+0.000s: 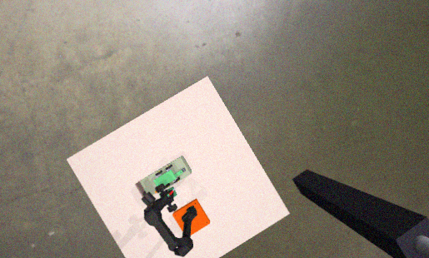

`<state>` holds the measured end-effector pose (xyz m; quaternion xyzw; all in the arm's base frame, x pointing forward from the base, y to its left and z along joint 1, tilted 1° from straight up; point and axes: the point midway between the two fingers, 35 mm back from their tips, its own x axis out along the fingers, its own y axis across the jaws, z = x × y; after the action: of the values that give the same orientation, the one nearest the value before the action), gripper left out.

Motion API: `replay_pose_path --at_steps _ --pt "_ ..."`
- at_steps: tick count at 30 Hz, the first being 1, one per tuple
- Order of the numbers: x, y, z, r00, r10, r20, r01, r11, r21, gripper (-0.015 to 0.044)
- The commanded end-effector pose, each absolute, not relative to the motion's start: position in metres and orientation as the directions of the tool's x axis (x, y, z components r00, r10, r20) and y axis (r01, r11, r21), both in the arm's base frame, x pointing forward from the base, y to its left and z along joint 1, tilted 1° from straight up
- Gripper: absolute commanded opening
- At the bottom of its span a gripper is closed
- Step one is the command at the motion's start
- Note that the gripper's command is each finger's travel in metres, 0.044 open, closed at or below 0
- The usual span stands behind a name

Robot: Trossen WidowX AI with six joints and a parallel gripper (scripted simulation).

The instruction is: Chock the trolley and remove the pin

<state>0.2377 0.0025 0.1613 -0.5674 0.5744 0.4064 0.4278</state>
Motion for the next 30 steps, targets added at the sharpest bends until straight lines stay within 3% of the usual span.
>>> replay_pose_path --at_steps 1,30 --pt "0.237 0.018 0.158 0.005 -0.301 -0.954 -1.000 0.028 -0.014 0.0000" --pt "0.232 0.108 0.138 0.005 -0.289 -0.957 -1.000 0.008 -0.008 0.0000"
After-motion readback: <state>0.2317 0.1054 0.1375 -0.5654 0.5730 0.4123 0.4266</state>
